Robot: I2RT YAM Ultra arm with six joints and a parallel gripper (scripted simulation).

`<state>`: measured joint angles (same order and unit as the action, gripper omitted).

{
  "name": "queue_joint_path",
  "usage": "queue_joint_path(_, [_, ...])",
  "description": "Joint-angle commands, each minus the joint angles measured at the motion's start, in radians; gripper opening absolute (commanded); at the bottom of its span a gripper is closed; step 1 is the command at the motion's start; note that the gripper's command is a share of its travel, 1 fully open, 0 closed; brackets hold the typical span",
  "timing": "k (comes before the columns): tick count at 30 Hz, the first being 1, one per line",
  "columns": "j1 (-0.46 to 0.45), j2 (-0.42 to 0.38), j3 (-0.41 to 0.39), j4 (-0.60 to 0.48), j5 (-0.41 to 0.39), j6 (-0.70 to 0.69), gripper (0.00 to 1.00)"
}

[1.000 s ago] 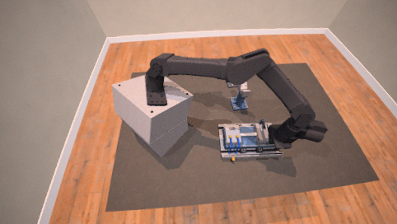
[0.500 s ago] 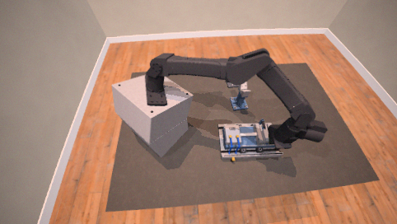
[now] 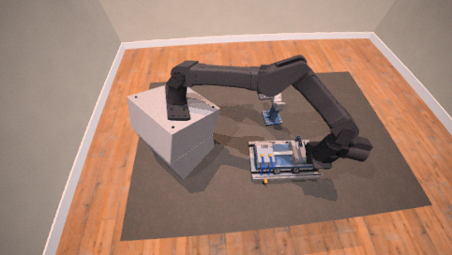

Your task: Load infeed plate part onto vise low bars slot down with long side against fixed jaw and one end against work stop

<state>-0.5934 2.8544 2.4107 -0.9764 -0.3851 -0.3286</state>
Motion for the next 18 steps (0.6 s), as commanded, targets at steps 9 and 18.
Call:
queue_joint_path(9, [-0.003, -0.020, -0.021, 0.015, 0.006, 0.007, 0.00])
queue_joint_path(18, [0.002, -0.031, -0.026, 0.015, 0.007, 0.009, 0.00])
